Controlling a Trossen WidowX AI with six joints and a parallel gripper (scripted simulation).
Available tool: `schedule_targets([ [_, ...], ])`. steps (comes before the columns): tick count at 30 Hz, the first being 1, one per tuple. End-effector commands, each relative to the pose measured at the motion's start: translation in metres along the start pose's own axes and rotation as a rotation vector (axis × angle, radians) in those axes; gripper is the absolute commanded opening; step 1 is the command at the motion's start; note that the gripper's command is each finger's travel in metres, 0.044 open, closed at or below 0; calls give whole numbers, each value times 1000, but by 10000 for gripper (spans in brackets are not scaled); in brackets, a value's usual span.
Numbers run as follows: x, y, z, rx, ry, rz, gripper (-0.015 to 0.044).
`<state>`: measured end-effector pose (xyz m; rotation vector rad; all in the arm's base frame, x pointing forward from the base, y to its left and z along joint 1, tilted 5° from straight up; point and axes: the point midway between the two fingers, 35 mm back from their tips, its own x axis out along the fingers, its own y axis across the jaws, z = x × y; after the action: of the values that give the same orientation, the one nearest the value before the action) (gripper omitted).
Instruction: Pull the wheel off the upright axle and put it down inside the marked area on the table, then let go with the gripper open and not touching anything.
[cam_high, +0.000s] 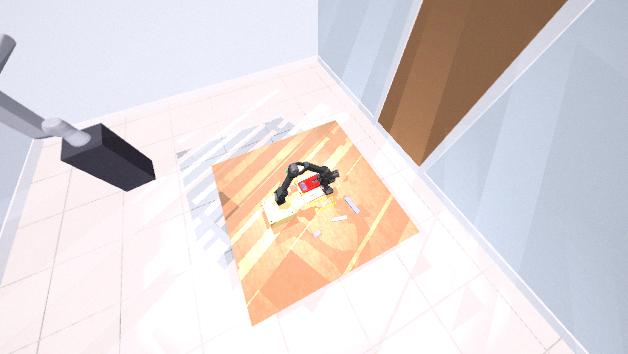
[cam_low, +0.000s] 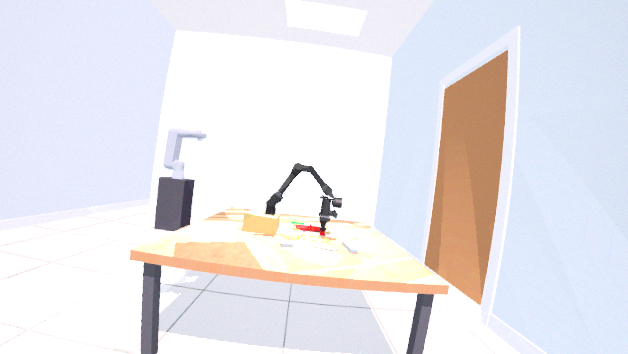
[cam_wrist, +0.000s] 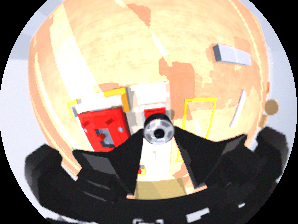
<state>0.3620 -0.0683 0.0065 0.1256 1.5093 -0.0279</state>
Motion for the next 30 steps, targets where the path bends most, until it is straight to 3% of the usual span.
schedule_targets([
  [1,-4,0,1,-1,-5,1,0],
  [30,-14,0,1,0,-10,2,0],
])
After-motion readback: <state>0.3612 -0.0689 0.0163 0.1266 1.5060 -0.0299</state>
